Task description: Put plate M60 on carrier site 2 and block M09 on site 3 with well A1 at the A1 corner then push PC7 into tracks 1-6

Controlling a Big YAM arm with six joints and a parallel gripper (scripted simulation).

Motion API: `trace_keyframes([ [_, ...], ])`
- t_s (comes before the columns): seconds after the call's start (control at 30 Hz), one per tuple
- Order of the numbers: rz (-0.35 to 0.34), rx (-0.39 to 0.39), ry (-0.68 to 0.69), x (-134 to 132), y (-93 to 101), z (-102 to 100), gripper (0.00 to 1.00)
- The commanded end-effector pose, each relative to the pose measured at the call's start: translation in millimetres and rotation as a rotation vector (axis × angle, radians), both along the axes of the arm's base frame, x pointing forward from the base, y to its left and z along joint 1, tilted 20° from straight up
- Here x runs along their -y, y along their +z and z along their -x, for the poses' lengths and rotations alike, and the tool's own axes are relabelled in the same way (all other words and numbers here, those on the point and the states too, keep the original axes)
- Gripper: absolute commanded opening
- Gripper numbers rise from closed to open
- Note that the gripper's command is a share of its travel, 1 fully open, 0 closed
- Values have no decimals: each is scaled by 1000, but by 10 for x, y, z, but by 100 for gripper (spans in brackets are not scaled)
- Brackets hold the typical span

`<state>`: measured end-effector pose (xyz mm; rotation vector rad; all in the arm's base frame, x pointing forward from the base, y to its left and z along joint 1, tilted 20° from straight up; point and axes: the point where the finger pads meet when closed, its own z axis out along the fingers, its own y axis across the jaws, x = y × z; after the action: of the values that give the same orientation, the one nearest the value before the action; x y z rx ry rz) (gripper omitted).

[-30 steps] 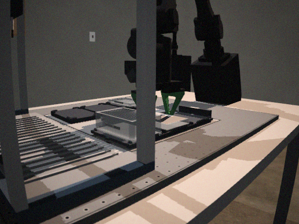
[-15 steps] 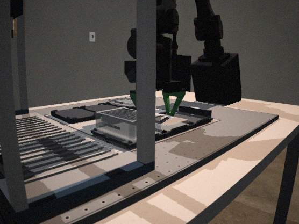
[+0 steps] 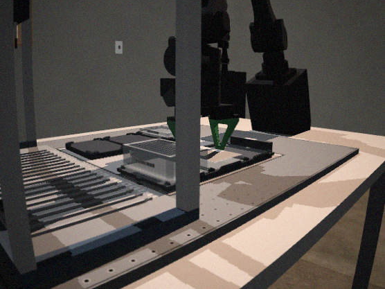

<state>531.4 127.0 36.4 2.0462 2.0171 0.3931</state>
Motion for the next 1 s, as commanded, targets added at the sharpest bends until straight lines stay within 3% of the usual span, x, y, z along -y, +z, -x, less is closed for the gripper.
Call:
trace_keyframes([
  [0.0, 1, 4, -1, 64, -49, -60, 96],
  [0.53, 1, 4, -1, 64, -49, -60, 96],
  [0.6, -3, 16, -3, 68, 188, 10, 96],
  [0.7, -9, 34, -2, 21, 356, -21, 96],
  [0.97, -13, 38, 0, -42, 565, 52, 96],
])
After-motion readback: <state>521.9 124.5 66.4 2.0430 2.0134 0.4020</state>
